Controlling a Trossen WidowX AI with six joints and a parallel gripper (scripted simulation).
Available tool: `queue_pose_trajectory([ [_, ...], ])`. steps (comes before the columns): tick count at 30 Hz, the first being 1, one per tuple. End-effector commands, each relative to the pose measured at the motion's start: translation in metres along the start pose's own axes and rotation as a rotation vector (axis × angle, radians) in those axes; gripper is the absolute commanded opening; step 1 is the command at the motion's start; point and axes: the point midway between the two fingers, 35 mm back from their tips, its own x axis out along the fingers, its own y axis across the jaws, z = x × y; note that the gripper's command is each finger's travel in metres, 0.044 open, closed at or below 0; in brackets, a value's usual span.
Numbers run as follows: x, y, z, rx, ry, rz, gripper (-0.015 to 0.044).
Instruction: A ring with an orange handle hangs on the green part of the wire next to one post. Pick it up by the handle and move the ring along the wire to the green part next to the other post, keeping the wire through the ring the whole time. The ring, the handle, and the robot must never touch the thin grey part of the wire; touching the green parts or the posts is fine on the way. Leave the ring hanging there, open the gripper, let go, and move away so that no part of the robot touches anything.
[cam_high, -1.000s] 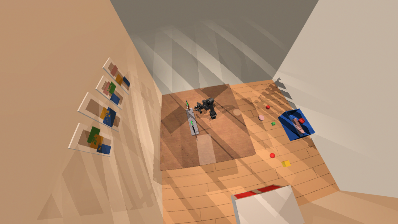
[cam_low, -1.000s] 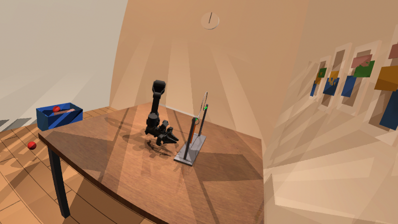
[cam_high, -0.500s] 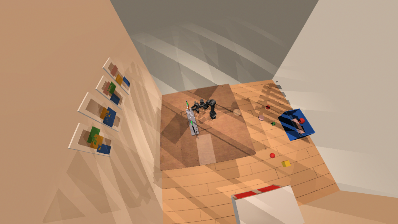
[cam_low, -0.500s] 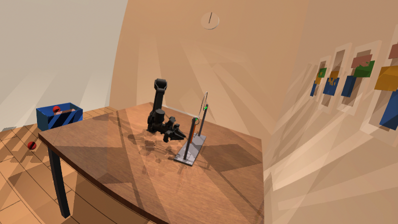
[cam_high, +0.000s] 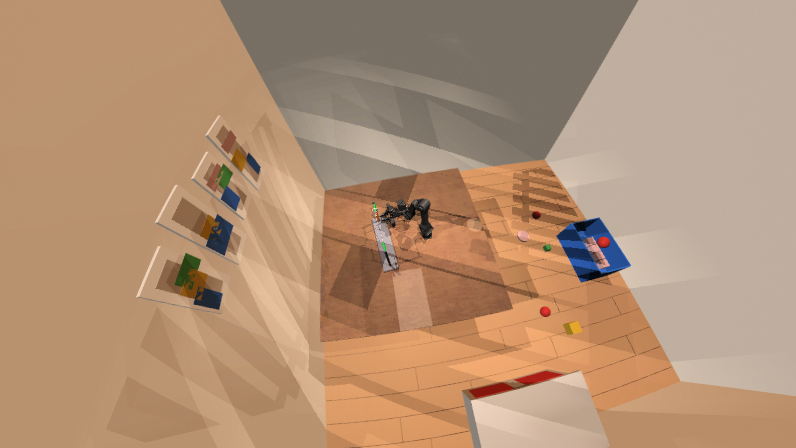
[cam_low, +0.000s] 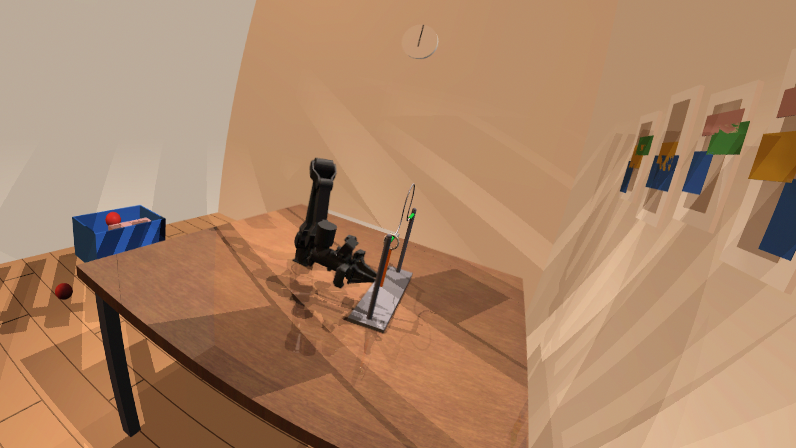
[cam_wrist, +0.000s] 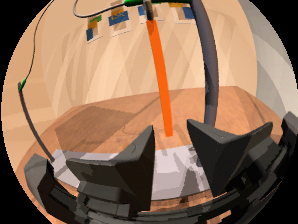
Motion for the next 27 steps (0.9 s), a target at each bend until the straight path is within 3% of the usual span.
queue_pose_trajectory([
  [1, 0.006, -0.001, 0.000, 0.001, -0.001, -0.001, 0.0160],
  [27, 0.048, 0.002, 0.001, 0.002, -0.008, -0.001, 0.0160],
])
